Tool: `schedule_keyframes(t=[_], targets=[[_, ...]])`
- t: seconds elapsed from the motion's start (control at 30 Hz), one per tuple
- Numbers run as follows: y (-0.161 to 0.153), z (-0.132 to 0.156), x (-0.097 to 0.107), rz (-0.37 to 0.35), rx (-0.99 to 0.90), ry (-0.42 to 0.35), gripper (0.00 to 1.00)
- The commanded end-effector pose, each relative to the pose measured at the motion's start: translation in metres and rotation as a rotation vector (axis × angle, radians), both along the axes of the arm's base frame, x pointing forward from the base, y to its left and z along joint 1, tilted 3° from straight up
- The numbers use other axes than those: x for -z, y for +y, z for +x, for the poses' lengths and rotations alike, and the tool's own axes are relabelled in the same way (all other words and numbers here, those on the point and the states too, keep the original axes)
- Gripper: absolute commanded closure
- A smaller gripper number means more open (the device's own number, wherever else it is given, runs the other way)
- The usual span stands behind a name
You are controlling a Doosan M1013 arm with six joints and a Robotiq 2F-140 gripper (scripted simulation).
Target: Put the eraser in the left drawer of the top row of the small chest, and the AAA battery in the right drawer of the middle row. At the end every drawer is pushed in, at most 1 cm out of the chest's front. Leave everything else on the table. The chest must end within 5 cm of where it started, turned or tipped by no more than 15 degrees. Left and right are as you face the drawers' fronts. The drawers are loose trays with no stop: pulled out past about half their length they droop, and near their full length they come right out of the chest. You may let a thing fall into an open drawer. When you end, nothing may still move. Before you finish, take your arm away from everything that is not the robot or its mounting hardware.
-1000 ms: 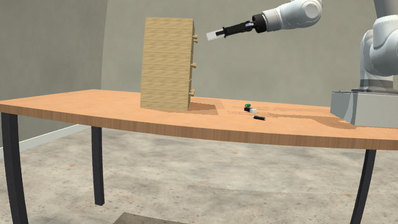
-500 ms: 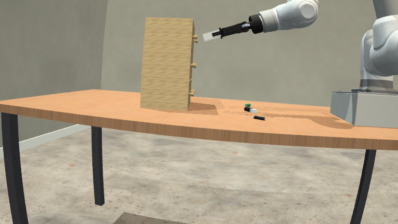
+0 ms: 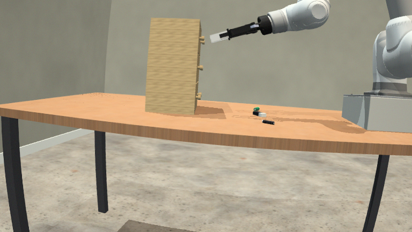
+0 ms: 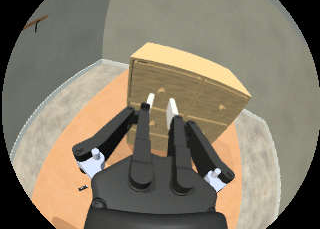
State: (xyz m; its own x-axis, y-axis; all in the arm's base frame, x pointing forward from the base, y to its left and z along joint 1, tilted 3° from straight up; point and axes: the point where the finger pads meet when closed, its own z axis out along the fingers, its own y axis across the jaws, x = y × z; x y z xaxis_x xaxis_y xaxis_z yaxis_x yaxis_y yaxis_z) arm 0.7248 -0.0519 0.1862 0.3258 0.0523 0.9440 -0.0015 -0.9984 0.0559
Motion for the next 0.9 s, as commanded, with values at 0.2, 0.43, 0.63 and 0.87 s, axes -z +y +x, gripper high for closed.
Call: schedule_keyframes(t=[0.2,0.43,0.63,0.87], targets=[[0.0,0.001,0.0,0.0,0.0,0.0,0.8],[0.0,0.005,0.0,0.0,0.0,0.0,0.8],[0.0,0.014,0.0,0.0,0.0,0.0,0.8],[0.0,0.023,0.0,0.0,0.0,0.0,0.8]])
